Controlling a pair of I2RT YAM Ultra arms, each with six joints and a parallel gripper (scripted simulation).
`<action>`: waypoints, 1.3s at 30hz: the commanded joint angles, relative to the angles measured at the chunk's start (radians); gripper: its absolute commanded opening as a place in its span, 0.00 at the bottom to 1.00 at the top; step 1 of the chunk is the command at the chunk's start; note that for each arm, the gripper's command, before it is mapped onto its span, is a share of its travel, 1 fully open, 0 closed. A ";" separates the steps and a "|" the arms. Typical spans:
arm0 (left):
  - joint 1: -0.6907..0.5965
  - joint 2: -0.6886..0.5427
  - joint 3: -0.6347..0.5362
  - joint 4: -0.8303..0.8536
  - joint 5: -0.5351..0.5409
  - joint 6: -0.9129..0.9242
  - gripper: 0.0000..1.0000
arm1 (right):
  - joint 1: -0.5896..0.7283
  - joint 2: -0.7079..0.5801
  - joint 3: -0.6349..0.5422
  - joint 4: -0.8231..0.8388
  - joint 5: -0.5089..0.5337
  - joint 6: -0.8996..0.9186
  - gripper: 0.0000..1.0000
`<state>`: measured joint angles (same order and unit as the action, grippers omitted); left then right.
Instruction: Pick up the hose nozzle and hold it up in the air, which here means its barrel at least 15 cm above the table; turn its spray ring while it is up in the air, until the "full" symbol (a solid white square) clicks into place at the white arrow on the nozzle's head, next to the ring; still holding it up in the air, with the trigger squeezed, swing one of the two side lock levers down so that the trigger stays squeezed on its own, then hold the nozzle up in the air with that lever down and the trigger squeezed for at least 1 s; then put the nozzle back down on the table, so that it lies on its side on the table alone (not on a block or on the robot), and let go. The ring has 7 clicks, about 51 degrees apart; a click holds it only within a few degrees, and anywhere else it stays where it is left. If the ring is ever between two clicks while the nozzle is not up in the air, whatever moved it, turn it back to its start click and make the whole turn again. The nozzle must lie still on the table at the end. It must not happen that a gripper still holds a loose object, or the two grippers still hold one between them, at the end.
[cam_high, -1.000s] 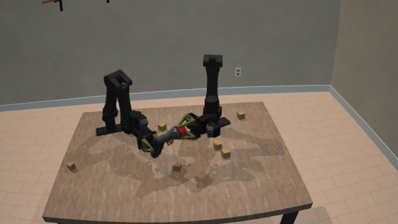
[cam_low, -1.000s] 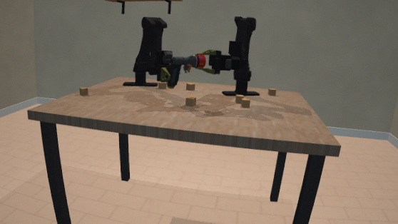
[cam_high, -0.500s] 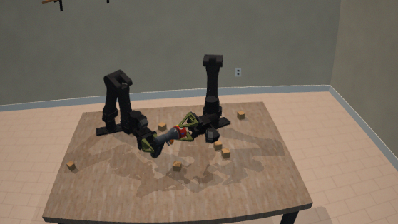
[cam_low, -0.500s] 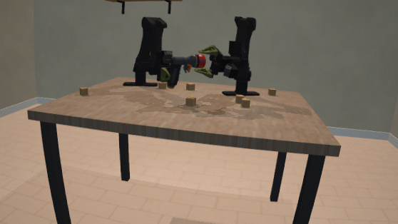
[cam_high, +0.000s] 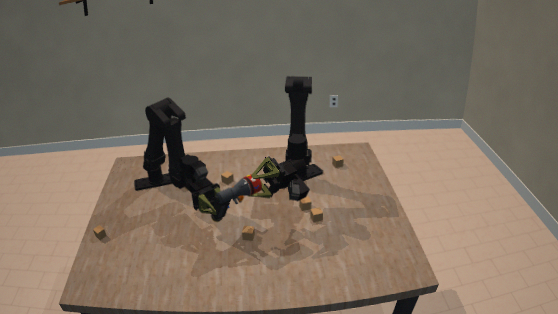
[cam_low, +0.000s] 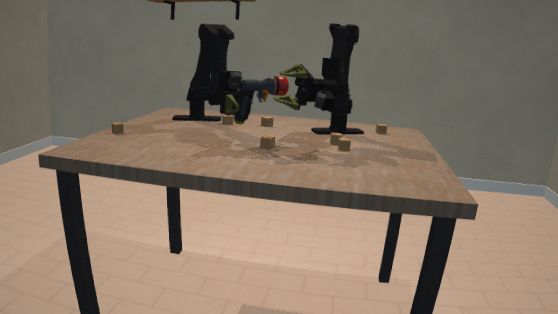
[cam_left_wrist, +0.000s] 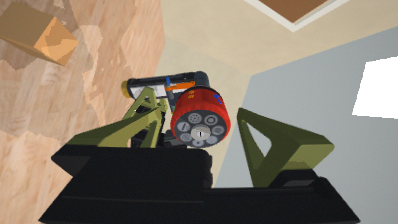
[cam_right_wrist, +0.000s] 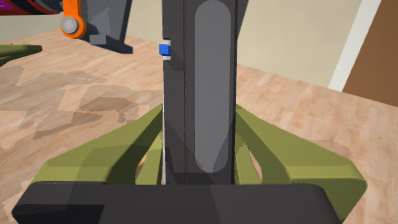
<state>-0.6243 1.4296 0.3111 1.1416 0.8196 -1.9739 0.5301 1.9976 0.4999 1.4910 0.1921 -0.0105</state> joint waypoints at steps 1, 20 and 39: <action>0.029 -0.037 -0.019 -0.010 0.040 0.001 0.92 | 0.001 -0.028 0.036 0.080 -0.002 0.008 0.36; 0.029 -0.058 0.013 0.007 0.035 0.083 0.92 | 0.001 -0.028 0.036 0.080 -0.002 0.008 0.36; -0.021 0.006 0.037 0.034 -0.032 0.061 0.00 | 0.001 -0.028 0.036 0.080 -0.002 0.008 0.36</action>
<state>-0.6445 1.4414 0.3218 1.1538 0.7990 -1.9198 0.5301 1.9976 0.5003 1.4918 0.1917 -0.0093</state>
